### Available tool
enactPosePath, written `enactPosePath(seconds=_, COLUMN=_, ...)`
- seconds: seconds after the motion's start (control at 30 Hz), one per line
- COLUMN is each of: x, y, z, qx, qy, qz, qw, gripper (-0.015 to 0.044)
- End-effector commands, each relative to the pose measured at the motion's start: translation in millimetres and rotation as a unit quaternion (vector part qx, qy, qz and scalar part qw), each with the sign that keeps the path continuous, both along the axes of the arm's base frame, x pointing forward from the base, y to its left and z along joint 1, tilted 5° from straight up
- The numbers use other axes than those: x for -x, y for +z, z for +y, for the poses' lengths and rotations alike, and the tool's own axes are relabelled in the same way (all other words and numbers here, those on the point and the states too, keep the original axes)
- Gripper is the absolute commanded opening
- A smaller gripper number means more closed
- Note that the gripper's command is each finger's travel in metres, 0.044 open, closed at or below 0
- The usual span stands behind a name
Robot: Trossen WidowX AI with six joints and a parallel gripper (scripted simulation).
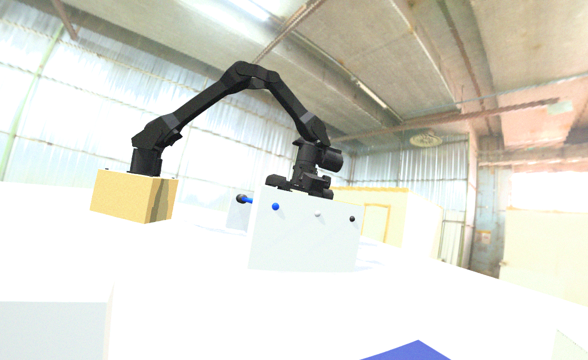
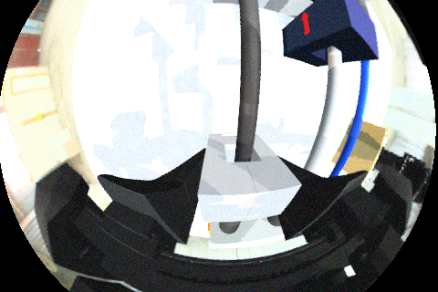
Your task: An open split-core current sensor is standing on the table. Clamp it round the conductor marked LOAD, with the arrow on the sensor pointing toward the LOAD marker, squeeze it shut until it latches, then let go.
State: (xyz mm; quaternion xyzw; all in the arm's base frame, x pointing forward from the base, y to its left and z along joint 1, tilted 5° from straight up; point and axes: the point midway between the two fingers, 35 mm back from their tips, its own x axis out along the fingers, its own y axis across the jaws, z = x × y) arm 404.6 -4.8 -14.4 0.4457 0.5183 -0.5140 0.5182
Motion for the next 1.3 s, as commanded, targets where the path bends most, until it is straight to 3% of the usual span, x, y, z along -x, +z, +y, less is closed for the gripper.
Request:
enactPosePath(seconds=0.0, x=0.3, y=0.2, z=0.0, qx=0.000, qy=0.000, qz=0.001, qw=1.000, gripper=0.0105)
enactPosePath(seconds=0.2, x=0.3, y=0.2, z=0.0, qx=0.000, qy=0.000, qz=0.001, qw=1.000, gripper=0.0263)
enactPosePath(seconds=1.27, x=0.3, y=0.2, z=0.0, qx=0.000, qy=0.000, qz=0.001, qw=1.000, gripper=0.0263)
